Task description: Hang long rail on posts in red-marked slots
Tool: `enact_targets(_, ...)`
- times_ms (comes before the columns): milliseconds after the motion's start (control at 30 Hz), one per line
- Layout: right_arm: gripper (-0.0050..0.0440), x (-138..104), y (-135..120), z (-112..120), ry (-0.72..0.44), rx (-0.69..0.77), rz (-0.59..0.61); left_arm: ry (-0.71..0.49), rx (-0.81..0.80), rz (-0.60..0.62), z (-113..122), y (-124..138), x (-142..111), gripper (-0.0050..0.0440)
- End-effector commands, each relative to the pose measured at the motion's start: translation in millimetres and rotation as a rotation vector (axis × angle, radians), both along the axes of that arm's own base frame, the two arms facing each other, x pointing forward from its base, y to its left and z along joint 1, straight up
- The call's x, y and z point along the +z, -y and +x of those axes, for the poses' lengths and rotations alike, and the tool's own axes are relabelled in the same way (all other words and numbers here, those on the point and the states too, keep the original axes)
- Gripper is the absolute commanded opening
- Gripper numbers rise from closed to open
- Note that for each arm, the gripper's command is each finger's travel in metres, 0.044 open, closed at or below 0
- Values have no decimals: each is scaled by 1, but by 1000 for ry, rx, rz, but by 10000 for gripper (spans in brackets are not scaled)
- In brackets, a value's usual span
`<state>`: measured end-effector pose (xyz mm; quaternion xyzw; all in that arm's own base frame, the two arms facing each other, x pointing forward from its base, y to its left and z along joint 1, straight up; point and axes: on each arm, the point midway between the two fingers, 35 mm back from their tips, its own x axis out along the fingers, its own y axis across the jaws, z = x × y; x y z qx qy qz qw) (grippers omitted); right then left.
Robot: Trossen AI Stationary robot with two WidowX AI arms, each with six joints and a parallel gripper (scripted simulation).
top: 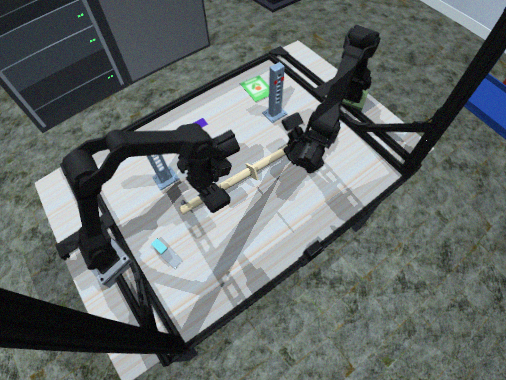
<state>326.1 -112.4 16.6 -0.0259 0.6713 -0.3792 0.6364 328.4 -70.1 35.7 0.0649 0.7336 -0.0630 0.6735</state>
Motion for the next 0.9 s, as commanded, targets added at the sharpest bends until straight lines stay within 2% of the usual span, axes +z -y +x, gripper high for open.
enact_targets(0, 0, -1, 0, 0, -1, -3, -3, -2, -1, 5, 1, -1, 0, 0)
enact_targets(33, 0, -1, 0, 0, -1, -3, -3, -2, -1, 5, 1, -1, 0, 0)
enact_targets(133, 72, -1, 0, 0, -1, -3, -3, -2, -1, 5, 1, -1, 0, 0)
enact_targets(200, 72, -1, 0, 0, -1, -3, -3, -2, -1, 5, 1, -1, 0, 0)
enact_targets(700, 432, -1, 0, 0, -1, -3, -3, -2, -1, 5, 0, 0, 0, 0)
enact_targets(867, 440, -1, 0, 0, -1, -3, -3, -2, -1, 5, 0, 0, 0, 0)
